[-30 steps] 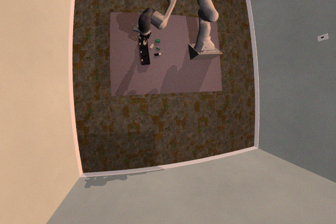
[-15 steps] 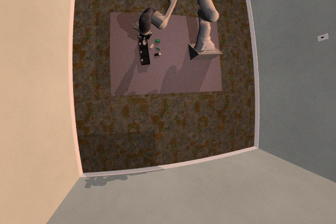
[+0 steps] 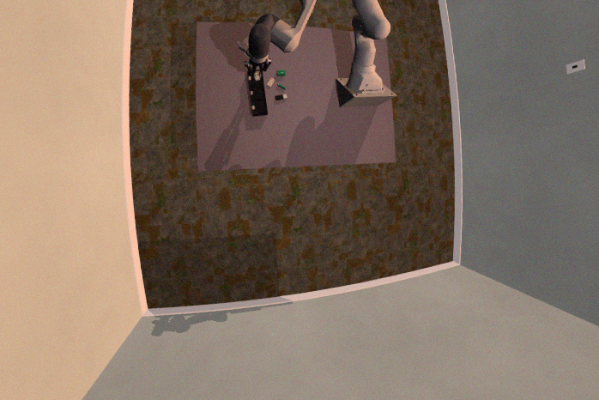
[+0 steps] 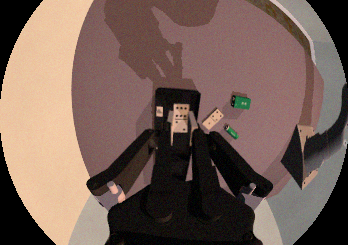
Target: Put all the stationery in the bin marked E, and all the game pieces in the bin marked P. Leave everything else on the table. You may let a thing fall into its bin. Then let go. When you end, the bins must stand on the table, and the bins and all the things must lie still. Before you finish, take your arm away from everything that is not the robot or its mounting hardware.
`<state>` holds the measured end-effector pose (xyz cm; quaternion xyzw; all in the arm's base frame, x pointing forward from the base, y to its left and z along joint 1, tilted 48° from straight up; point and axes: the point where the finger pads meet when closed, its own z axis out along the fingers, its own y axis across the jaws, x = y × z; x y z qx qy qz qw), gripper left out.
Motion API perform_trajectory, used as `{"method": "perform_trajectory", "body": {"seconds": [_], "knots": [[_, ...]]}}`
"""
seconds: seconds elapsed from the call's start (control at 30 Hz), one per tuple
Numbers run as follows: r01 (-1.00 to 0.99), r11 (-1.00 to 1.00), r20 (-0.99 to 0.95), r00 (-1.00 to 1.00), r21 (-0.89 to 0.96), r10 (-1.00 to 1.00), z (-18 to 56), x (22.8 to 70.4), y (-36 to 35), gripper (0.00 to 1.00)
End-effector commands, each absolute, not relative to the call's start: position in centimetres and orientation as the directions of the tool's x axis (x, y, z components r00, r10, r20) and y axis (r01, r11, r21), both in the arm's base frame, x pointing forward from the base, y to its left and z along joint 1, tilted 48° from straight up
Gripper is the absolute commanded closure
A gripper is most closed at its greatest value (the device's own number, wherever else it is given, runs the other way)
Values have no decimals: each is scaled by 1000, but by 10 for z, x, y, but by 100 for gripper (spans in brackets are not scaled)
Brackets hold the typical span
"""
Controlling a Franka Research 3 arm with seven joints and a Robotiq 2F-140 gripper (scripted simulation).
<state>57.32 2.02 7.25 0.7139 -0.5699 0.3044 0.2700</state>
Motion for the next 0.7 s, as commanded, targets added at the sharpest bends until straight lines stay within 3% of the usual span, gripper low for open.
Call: {"method": "perform_trajectory", "body": {"seconds": [0.0, 0.67], "knots": [[-983, -184, 743, 128, 7, -657, 73, 573, 21, 87], [-983, -184, 743, 128, 7, -657, 64, 575, 11, 87]]}}
